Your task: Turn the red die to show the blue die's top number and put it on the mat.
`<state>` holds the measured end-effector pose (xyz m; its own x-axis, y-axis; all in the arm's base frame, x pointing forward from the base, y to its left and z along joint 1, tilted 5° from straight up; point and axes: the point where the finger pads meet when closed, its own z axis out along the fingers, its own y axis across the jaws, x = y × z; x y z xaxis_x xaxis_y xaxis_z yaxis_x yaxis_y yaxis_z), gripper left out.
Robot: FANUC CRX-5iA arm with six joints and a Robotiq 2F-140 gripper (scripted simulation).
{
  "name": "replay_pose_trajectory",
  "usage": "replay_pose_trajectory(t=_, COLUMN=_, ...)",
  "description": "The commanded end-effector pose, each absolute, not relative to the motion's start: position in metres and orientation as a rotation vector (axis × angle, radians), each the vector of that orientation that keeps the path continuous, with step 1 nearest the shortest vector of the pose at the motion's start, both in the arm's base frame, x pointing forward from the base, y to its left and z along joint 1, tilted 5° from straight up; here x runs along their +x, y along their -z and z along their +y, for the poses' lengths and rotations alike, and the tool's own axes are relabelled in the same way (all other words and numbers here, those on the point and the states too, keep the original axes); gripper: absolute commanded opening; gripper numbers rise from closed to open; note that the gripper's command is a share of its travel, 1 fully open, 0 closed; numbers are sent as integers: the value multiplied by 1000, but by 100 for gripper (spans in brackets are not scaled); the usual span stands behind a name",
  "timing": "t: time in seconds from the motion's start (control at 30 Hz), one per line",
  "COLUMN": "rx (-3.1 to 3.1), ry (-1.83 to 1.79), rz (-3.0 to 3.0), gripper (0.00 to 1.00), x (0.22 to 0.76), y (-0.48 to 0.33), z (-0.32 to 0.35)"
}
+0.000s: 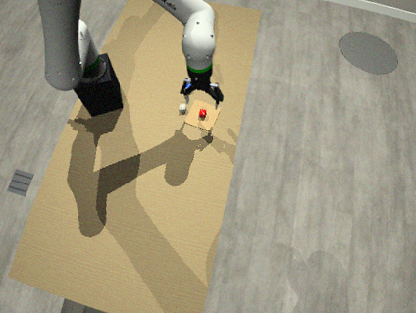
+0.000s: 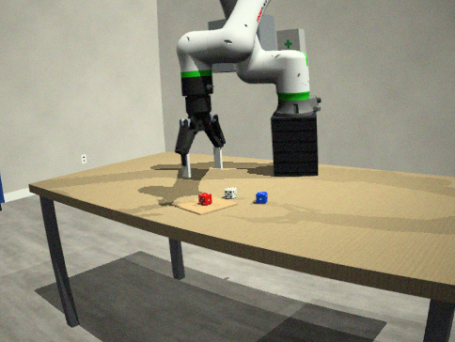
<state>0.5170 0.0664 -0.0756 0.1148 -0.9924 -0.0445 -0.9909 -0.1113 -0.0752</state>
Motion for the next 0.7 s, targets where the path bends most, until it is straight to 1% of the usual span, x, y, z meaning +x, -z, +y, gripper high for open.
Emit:
replay_pose_trajectory(t=0.0, rx=-2280, ry=28, rz=2035, gripper=100, x=517, y=75, z=66)
replay_pose_trajectory(t=0.47, rx=-2280, ry=28, rz=2035, gripper=100, x=517, y=73, z=66)
replay_pose_trajectory(t=0.67, rx=-2280, ry=28, rz=2035, gripper=100, x=516, y=55, z=65)
